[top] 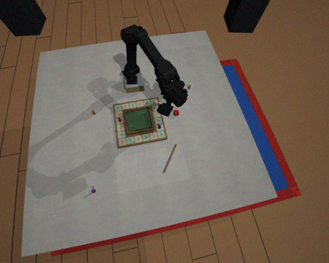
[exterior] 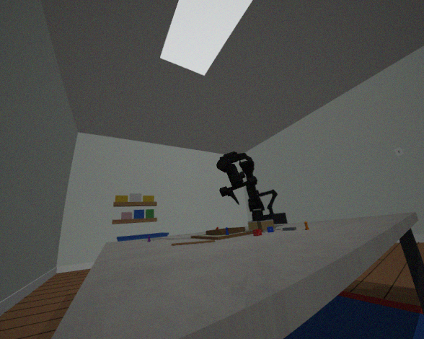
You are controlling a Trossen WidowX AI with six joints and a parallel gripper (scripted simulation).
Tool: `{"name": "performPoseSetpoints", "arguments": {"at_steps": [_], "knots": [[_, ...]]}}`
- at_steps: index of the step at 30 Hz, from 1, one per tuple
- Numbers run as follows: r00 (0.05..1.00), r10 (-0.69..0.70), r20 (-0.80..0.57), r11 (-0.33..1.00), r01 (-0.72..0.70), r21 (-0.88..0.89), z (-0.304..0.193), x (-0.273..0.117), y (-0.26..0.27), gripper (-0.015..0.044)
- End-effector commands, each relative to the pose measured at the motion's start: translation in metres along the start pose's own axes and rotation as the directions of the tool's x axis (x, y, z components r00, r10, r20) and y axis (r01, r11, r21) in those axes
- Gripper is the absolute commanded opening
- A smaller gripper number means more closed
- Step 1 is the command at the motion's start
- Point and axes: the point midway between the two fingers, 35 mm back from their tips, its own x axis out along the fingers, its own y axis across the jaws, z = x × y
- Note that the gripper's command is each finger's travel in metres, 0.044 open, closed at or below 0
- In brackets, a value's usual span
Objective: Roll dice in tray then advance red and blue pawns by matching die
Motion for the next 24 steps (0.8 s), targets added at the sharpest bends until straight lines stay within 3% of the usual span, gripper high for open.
{"name": "performPoseSetpoints", "arguments": {"at_steps": [1,6,24], "knots": [[0.977,-0.159,-0.142,0.767,0.213,0.606,0.001,0.066,0.015,0.0275],[0.962,-0.217,-0.164,0.575,0.262,0.775,0.002,0.084,0.021,0.0275],[0.962,-0.219,-0.165,0.567,0.263,0.781,0.000,0.099,0.022,0.0275]]}}
